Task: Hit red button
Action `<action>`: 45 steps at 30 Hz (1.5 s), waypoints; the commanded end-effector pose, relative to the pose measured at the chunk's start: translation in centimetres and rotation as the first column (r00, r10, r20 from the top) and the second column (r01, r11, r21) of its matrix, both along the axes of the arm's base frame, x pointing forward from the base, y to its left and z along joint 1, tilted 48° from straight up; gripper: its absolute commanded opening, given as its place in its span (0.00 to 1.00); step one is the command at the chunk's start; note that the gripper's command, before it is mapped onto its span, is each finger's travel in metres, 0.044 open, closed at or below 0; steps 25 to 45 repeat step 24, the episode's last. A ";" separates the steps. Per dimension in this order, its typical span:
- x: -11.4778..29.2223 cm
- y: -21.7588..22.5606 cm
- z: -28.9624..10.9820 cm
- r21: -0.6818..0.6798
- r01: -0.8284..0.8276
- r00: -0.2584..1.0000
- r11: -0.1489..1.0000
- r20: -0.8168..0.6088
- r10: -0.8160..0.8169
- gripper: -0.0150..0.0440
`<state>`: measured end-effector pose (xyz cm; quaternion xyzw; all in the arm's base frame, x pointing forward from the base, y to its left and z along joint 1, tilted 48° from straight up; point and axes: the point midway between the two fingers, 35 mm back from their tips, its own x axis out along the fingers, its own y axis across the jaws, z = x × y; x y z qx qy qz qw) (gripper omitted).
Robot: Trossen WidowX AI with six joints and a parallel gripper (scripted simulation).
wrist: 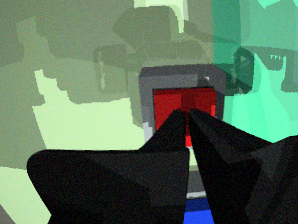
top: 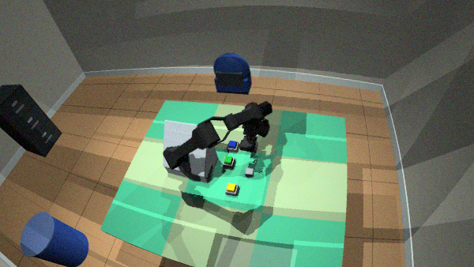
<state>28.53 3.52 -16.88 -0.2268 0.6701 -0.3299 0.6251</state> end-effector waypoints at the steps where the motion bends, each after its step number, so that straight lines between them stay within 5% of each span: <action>1: -0.3 -0.2 -0.2 -0.006 -0.002 1.000 1.000 -0.011 0.002 0.29; 12: 0.2 2.3 2.1 -0.004 -0.002 1.000 1.000 -0.011 0.002 0.29; 18: -1.9 9.0 4.2 0.003 -0.002 1.000 1.000 -0.013 0.002 0.56; 23: -2.1 9.3 4.3 0.003 -0.002 1.000 1.000 -0.013 0.002 0.78; 45: -2.1 9.3 4.3 0.003 -0.002 1.000 1.000 -0.013 0.002 0.78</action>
